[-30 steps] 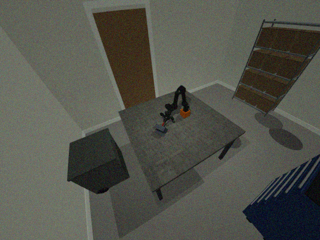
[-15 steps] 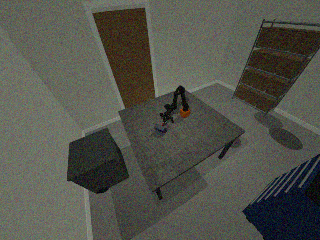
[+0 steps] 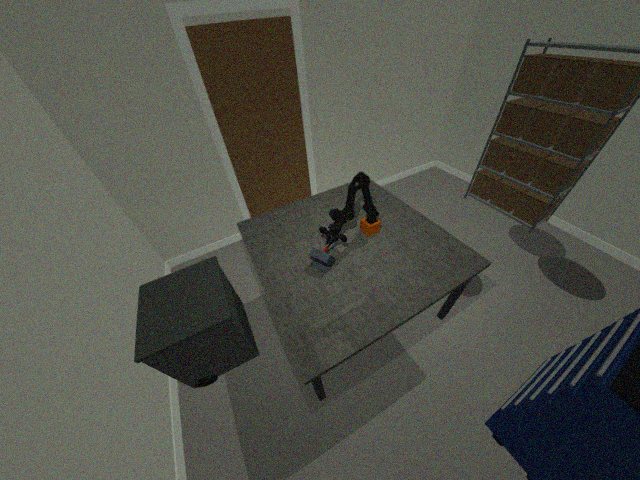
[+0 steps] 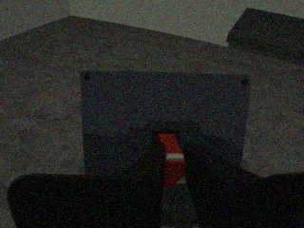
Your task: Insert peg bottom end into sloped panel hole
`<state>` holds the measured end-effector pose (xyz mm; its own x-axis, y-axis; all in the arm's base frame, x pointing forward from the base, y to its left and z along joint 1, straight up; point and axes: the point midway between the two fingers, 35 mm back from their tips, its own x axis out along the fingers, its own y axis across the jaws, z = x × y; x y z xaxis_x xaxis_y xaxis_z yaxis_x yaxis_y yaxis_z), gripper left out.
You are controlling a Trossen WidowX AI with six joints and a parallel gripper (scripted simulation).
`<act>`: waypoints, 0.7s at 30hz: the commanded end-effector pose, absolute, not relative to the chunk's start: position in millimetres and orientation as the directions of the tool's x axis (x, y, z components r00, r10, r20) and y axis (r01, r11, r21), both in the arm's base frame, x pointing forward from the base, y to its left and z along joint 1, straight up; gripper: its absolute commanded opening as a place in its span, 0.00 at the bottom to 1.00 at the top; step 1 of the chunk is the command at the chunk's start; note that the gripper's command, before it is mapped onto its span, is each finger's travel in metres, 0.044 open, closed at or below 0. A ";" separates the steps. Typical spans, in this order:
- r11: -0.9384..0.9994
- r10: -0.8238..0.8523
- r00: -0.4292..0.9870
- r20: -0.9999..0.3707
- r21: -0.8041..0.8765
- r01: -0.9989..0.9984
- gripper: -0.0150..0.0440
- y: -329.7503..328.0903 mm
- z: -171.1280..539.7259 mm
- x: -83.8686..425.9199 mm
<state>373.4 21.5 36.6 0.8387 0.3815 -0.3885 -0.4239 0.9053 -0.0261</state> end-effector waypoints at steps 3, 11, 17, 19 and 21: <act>0.905 0.381 0.839 -0.388 -0.026 -0.424 0.39 21.5 36.9 373.3; 0.905 0.381 0.839 -0.388 -0.026 -0.424 0.74 21.5 36.9 373.3; 0.905 0.381 0.839 -0.389 -0.026 -0.424 1.00 20.4 38.2 371.7; 0.906 0.381 0.839 -0.389 -0.026 -0.423 1.00 19.6 39.3 370.4; 0.906 0.381 0.839 -0.390 -0.025 -0.423 1.00 18.7 40.3 369.1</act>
<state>371.0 19.7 35.6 0.8364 0.3789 -0.3961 -0.4201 0.9073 -0.0190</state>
